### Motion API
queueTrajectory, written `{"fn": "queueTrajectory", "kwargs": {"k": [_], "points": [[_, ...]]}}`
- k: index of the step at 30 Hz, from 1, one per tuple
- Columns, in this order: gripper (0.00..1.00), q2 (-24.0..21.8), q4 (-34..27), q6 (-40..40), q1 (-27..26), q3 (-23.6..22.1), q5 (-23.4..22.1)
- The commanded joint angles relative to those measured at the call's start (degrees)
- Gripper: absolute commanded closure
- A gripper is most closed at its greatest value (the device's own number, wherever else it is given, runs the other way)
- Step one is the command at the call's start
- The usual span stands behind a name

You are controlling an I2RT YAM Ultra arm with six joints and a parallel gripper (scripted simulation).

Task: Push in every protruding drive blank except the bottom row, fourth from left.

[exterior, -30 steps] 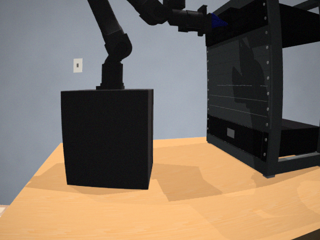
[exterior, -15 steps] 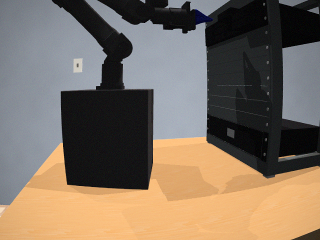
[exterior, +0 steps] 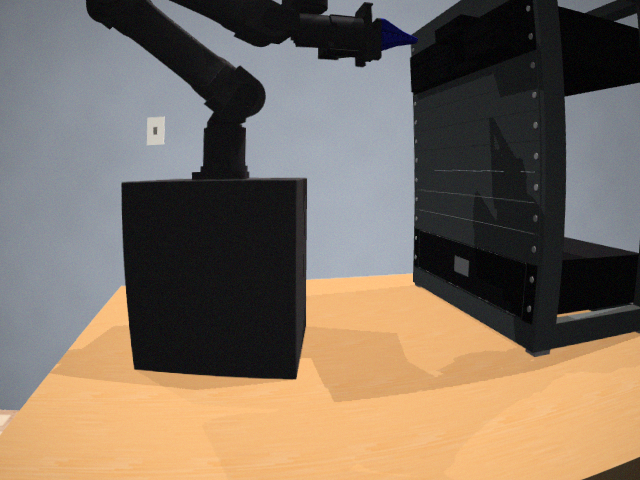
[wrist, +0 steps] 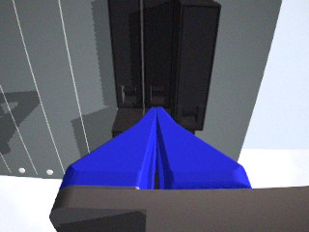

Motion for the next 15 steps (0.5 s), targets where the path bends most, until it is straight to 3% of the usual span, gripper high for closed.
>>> {"fn": "queueTrajectory", "kwargs": {"k": [1,7,15], "points": [[1.0,-3.54,-3.62,0.12,-0.27,2.98,0.26],[1.0,-7.27,-10.52,0.2,-0.73,6.14,-0.3],[1.0,-2.53,-7.21,0.3,-1.69,6.72,-1.3]]}}
